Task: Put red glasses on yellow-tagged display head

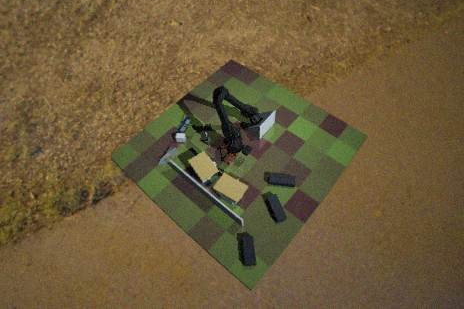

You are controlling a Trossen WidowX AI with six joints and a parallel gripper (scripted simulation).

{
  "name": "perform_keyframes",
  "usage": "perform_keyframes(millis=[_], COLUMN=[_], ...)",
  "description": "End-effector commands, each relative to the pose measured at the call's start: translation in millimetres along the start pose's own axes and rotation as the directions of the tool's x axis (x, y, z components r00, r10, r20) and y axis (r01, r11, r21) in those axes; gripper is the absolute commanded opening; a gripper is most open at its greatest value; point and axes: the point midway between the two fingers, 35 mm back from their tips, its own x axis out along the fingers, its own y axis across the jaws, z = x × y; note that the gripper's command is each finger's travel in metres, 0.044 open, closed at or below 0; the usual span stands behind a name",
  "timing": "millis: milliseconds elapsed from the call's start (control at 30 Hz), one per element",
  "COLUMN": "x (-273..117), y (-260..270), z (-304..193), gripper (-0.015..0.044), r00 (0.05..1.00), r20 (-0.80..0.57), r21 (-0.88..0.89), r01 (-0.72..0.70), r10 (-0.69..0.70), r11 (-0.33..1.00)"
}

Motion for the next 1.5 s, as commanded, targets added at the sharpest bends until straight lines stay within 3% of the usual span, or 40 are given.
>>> perform_keyframes(millis=[0,433,700,1467], x=[-20,-94,-98,-98], y=[2,5,-1,-159], z=[5,5,9,37], gripper=[0.0000,0.0000,0.0000,0.0000], r00=[1.000,1.000,1.000,1.000], r20=[0.012,0.013,0.013,0.019], r21=[0.009,0.007,0.030,0.431], r01=[-0.011,-0.008,-0.011,-0.020], r10=[0.010,0.008,0.011,0.014], r11=[1.000,1.000,0.999,0.902])
